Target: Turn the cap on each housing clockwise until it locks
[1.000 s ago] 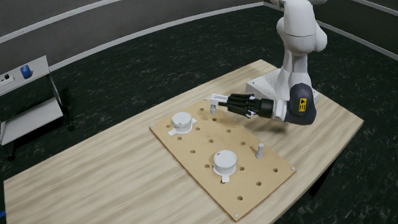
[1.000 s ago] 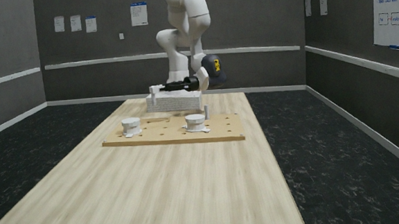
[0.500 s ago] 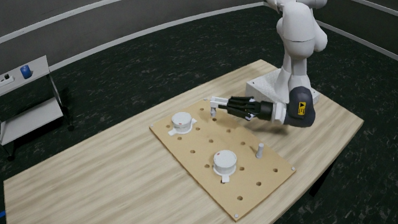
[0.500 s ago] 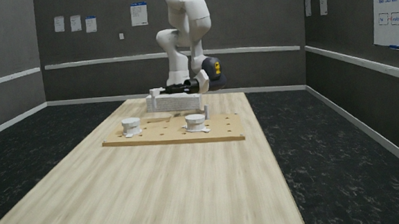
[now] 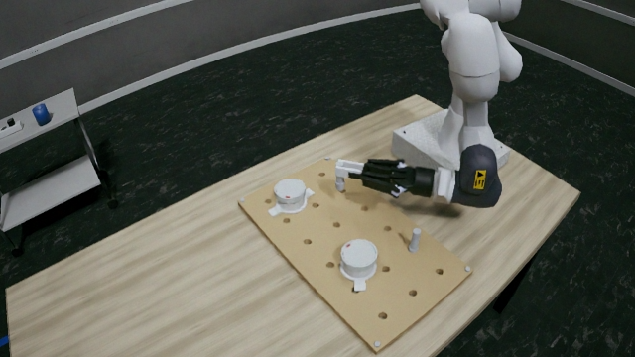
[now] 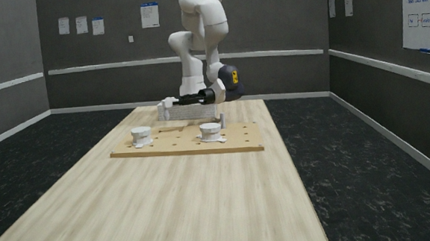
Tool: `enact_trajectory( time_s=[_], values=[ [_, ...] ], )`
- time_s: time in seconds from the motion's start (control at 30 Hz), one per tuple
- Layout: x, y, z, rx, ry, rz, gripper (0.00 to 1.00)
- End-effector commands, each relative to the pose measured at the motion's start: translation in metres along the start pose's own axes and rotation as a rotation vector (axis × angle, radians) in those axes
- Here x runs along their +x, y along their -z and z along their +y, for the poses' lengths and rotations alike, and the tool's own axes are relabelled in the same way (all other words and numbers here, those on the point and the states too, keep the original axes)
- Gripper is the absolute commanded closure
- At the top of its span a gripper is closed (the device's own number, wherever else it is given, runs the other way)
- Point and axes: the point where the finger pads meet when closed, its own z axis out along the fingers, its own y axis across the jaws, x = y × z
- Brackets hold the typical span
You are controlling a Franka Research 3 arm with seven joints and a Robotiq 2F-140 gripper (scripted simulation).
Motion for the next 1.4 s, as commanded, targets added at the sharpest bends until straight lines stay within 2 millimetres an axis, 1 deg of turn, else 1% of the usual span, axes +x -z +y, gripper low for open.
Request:
enact_trajectory(
  time_s=[0.0,0.5,1.37],
  values=[
    [0.002,-0.001,-0.002,0.004,-0.02,0.013,0.9],
    [-0.018,0.0,-0.003,0.004,-0.02,0.013,0.9],
    [-0.044,0.0,-0.003,0.004,-0.02,0.013,0.9]
  ],
)
